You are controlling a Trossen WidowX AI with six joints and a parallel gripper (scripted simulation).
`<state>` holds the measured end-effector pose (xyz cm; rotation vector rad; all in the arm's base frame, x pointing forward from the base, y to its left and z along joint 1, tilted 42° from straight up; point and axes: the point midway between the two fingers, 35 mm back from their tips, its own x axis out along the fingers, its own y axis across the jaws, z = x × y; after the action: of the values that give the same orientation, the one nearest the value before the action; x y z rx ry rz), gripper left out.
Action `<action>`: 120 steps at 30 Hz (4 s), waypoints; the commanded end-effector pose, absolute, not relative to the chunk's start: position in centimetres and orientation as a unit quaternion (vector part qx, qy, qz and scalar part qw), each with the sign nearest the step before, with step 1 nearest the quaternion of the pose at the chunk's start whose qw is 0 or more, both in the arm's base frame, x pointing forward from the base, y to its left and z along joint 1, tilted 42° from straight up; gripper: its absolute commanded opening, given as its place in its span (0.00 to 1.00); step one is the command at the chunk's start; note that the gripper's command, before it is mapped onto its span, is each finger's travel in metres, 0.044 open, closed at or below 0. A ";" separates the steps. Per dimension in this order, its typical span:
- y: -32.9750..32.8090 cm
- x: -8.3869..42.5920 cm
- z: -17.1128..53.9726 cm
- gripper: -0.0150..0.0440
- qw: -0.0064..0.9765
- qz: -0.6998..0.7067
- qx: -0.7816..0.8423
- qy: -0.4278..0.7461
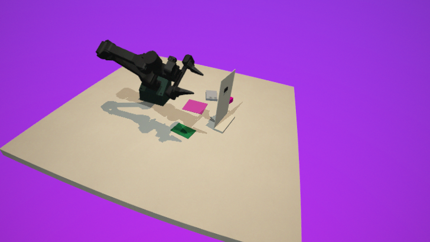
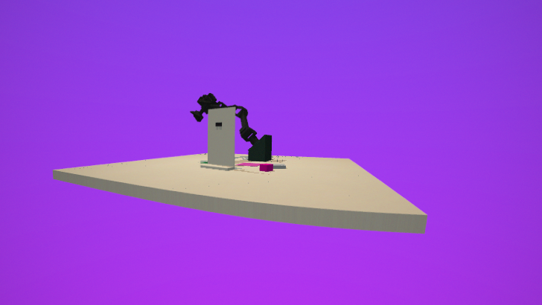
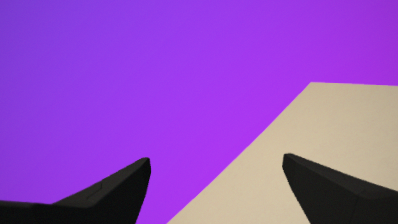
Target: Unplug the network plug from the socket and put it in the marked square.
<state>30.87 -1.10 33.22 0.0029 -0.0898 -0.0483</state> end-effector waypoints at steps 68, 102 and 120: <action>8.3 31.8 9.7 0.52 0.919 0.054 0.386 0.064; 7.9 36.2 10.3 0.38 0.910 0.068 0.405 0.050; 7.9 36.0 10.3 0.25 0.910 0.068 0.406 0.050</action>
<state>36.15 7.88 10.33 0.8323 0.0994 0.1384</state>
